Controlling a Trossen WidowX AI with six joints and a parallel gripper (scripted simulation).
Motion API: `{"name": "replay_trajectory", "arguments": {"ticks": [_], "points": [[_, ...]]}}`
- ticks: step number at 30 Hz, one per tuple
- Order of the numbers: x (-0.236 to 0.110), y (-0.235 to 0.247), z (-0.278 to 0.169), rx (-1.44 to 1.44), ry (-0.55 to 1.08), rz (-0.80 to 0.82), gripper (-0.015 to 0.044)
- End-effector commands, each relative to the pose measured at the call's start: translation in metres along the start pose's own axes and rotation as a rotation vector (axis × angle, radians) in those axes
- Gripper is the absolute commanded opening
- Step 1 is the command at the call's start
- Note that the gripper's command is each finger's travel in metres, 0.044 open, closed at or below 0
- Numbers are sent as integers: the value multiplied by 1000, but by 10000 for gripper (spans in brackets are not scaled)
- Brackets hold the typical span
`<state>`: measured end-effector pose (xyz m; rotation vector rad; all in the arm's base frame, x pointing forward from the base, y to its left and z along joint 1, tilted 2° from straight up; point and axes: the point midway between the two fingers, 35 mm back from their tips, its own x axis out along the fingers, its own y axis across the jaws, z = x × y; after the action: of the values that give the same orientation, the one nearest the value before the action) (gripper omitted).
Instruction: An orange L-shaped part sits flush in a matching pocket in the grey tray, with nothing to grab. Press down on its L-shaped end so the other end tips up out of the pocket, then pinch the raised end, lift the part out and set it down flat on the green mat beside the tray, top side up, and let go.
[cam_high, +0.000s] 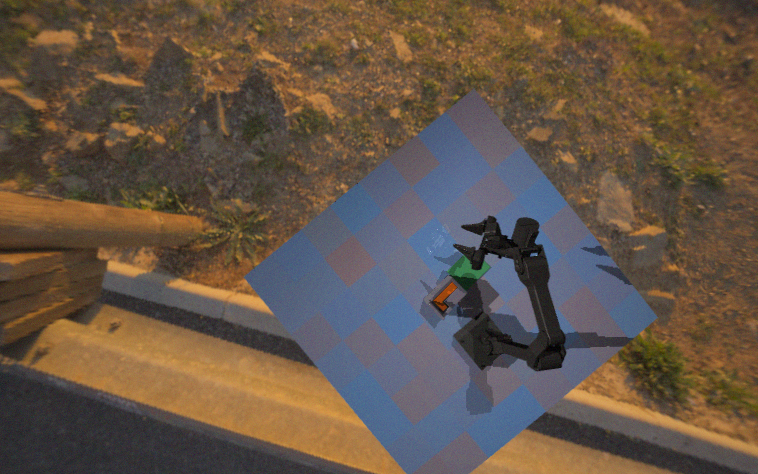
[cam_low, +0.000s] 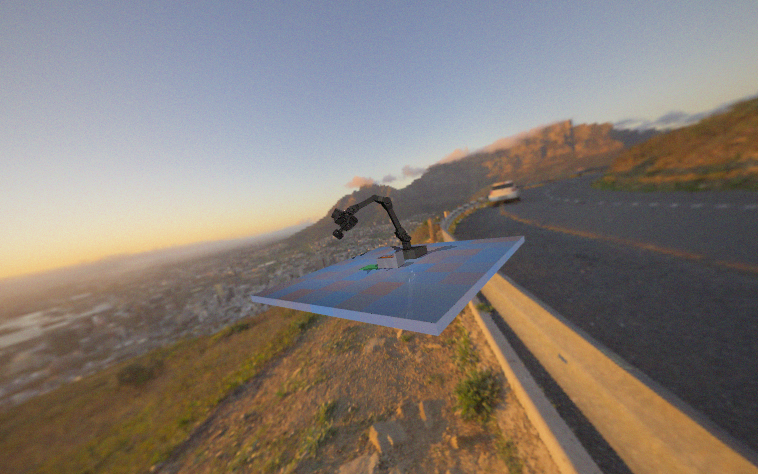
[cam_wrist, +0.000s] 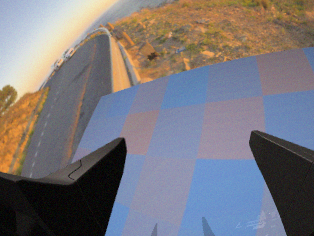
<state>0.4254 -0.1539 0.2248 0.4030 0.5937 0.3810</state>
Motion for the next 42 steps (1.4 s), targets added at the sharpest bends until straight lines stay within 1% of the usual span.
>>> {"name": "replay_trajectory", "arguments": {"ticks": [1,4,8,9,12,15,19,22,24,33,39,42], "points": [[2,2,-2,6,9,-1,374],[20,20,-17,50,89,-13,295],[53,67,-63,130,297,-67,190],[58,77,-74,142,342,-83,180],[68,110,-113,160,498,-153,180],[67,142,-155,146,656,-248,180],[48,174,-207,71,842,-405,180],[27,189,-237,-23,942,-529,180],[22,192,-243,-50,960,-559,180],[26,189,-248,-50,960,-559,180],[52,161,-292,-50,960,-559,180],[54,157,-300,-50,960,-559,180]]}}
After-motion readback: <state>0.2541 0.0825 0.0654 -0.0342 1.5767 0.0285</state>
